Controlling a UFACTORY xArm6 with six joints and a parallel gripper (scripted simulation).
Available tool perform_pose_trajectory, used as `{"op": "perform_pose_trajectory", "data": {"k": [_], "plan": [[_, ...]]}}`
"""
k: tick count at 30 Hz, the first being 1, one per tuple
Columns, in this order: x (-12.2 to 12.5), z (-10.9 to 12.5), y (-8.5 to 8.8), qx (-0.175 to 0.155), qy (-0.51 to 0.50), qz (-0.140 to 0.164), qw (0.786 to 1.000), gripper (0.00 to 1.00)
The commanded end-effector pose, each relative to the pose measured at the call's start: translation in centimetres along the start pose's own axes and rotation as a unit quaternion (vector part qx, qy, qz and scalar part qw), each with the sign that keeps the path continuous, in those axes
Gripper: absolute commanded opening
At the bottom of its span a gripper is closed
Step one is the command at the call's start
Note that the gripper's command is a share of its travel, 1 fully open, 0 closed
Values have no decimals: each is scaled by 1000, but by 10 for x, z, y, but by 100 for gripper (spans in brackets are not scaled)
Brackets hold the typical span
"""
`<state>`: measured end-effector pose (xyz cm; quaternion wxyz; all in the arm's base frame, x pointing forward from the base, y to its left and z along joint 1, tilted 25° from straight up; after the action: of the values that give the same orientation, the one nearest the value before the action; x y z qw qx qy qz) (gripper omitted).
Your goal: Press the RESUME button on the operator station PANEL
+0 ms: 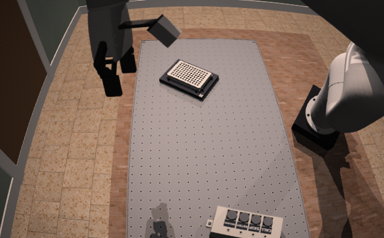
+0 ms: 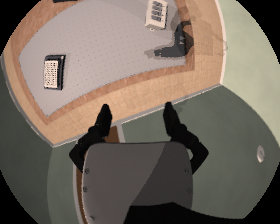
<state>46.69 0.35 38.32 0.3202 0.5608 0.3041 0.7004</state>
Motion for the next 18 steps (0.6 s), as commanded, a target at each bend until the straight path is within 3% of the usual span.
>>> {"op": "perform_pose_trajectory", "data": {"k": [1, 17, 18], "plan": [[1, 1, 2, -2, 1, -1, 1000, 100], [1, 1, 2, -2, 1, -1, 1000, 100], [4, -1, -2, 0, 17, -3, 1000, 0]]}}
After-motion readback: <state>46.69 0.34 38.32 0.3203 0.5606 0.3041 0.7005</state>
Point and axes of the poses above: the point where the finger pads meet when closed, its own y axis back along the fingers, its own x axis across the jaws, z = x × y, the point moved 1 cm from there along y, back along the fingers, and after that the axes turned 8 degrees about y, right-handed, at the moved point
